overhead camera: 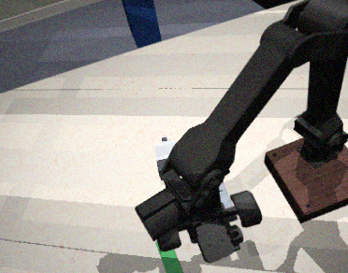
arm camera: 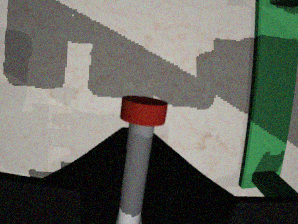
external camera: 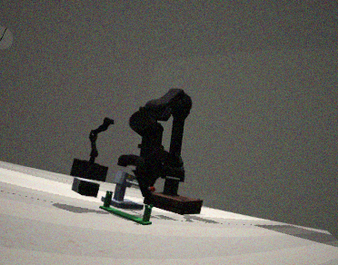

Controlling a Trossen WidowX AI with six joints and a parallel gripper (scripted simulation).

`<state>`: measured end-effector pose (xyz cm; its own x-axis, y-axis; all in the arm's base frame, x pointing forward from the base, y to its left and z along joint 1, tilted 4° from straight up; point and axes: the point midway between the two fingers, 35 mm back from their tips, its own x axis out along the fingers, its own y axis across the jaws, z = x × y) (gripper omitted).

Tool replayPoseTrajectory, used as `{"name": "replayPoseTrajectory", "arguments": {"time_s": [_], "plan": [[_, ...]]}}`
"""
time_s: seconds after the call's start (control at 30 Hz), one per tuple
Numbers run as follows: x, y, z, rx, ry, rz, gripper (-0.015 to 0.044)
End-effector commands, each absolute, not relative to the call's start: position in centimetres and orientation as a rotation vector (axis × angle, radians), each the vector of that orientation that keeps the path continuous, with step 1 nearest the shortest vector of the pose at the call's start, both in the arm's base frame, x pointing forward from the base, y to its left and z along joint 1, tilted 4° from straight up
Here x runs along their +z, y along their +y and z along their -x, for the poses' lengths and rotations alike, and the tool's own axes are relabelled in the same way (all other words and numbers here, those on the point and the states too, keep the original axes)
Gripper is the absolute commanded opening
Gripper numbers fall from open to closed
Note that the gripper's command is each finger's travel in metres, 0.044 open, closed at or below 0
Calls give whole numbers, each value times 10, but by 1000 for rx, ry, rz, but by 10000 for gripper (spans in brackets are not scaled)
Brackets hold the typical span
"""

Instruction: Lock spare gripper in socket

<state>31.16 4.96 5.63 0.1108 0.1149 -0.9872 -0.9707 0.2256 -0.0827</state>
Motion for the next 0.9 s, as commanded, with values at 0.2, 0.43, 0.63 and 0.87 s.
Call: {"name": "replayPoseTrajectory", "arguments": {"time_s": [0.2,0.43,0.63,0.87], "plan": [[60,57,-314,1048,1122,992,0],[62,62,-316,1048,1121,993,0],[62,66,-317,1047,1122,993,0],[62,71,-318,1047,1123,993,0]]}}
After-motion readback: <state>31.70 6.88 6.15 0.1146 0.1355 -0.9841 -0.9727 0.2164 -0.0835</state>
